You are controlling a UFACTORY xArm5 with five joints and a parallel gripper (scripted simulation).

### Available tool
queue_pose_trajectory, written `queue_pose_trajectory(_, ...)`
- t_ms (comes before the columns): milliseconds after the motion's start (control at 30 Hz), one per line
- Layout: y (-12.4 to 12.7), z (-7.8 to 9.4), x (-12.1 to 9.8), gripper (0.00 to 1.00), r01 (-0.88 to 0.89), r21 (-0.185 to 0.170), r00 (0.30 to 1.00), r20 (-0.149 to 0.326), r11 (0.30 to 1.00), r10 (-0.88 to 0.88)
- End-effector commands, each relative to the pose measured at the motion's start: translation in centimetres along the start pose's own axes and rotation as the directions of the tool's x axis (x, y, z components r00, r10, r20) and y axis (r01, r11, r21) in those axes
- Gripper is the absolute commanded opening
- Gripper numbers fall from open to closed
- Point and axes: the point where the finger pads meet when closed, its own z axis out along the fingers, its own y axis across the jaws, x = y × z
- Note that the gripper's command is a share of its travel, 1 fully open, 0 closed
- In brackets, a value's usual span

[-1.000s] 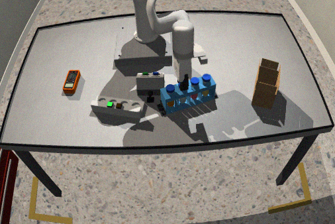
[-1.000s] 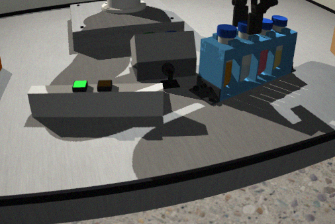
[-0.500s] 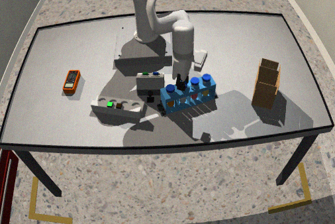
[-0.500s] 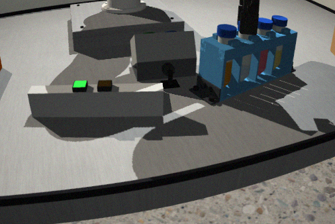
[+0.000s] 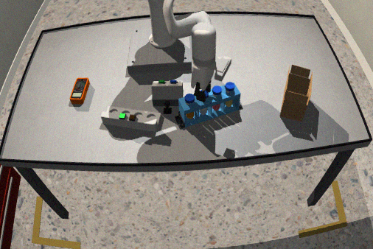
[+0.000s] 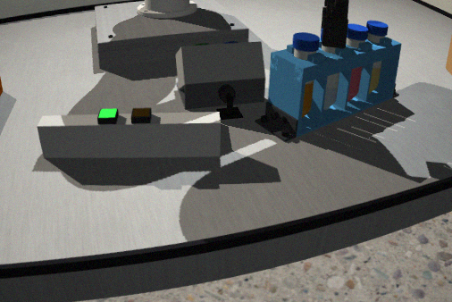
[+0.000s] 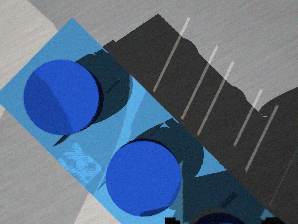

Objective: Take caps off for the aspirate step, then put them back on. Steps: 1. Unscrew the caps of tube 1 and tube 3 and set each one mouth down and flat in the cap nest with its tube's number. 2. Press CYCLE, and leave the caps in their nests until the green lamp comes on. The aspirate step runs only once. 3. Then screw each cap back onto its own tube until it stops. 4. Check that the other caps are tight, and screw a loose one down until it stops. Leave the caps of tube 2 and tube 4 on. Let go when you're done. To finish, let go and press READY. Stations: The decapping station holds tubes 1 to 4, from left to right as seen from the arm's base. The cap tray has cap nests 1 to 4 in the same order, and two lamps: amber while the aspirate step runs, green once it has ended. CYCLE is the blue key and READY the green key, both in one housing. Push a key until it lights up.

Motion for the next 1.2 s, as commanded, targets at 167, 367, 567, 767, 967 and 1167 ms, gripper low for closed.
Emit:
queue_pose_trajectory(167, 0.10, -0.26, 0.12, 0.46, 0.319, -0.004, 0.948, -0.002, 0.948, -0.319)
queue_pose_trajectory(367, 0.10, -0.26, 0.12, 0.46, 0.532, -0.005, 0.847, -0.001, 0.847, -0.532)
queue_pose_trajectory(567, 0.10, -0.26, 0.12, 0.46, 0.716, -0.005, 0.698, 0.000, 0.698, -0.716)
queue_pose_trajectory(767, 0.10, -0.26, 0.12, 0.46, 0.857, -0.005, 0.515, 0.001, 0.515, -0.857)
queue_pose_trajectory(967, 0.10, -0.26, 0.12, 0.46, 0.911, -0.005, 0.411, 0.002, 0.411, -0.911)
queue_pose_trajectory(1167, 0.10, -0.26, 0.12, 0.46, 0.911, -0.005, 0.411, 0.002, 0.411, -0.911)
